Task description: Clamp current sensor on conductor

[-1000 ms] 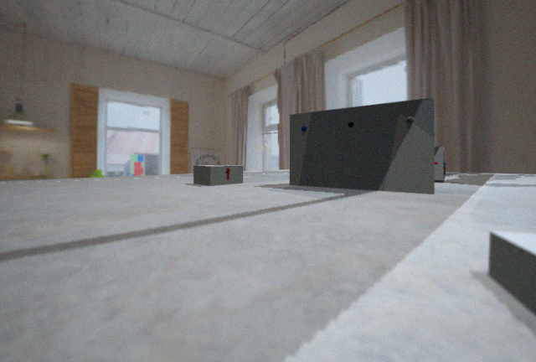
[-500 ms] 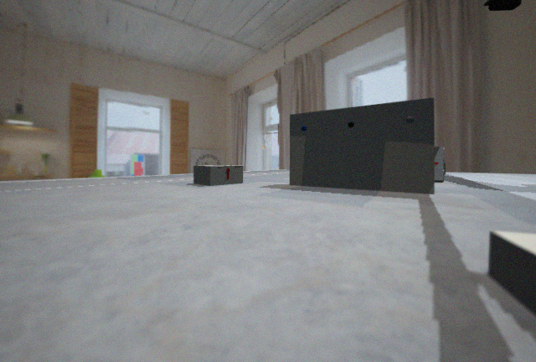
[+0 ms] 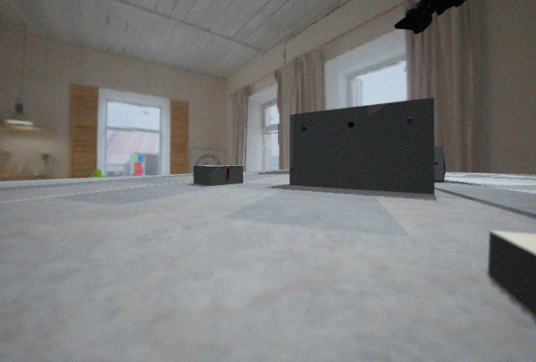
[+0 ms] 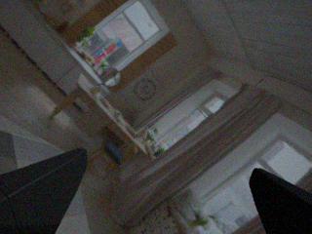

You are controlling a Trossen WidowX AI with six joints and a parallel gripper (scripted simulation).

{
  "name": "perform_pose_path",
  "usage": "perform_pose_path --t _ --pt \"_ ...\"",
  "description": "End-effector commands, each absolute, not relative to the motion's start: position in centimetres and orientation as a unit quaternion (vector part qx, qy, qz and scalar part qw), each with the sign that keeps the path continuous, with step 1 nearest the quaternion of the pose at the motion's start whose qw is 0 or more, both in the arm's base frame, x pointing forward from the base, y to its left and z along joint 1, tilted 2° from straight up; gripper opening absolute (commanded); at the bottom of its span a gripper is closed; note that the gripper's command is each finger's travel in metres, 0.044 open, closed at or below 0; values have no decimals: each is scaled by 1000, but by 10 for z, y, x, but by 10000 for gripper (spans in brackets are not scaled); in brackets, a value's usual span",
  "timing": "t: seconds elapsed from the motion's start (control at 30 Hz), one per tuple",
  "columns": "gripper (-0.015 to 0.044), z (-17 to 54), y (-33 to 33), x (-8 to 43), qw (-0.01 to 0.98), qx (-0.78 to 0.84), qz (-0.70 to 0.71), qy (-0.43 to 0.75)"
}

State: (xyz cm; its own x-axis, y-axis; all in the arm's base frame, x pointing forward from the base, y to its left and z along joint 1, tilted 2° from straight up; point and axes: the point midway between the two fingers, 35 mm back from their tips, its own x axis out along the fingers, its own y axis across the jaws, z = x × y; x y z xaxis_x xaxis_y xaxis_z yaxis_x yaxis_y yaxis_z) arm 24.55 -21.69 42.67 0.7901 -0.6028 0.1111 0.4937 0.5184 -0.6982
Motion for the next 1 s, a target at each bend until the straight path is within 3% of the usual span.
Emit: perform_pose_path --t 0.0,0.43,0.67,0.97 --pt "440 405 -174 275 919 -299 -256 28" --pt "440 324 -2 316 1000 -4 -3 -25" --pt "440 321 -4 321 1000 0 -6 -7" --pt "440 278 -70 377 968 21 -85 234"
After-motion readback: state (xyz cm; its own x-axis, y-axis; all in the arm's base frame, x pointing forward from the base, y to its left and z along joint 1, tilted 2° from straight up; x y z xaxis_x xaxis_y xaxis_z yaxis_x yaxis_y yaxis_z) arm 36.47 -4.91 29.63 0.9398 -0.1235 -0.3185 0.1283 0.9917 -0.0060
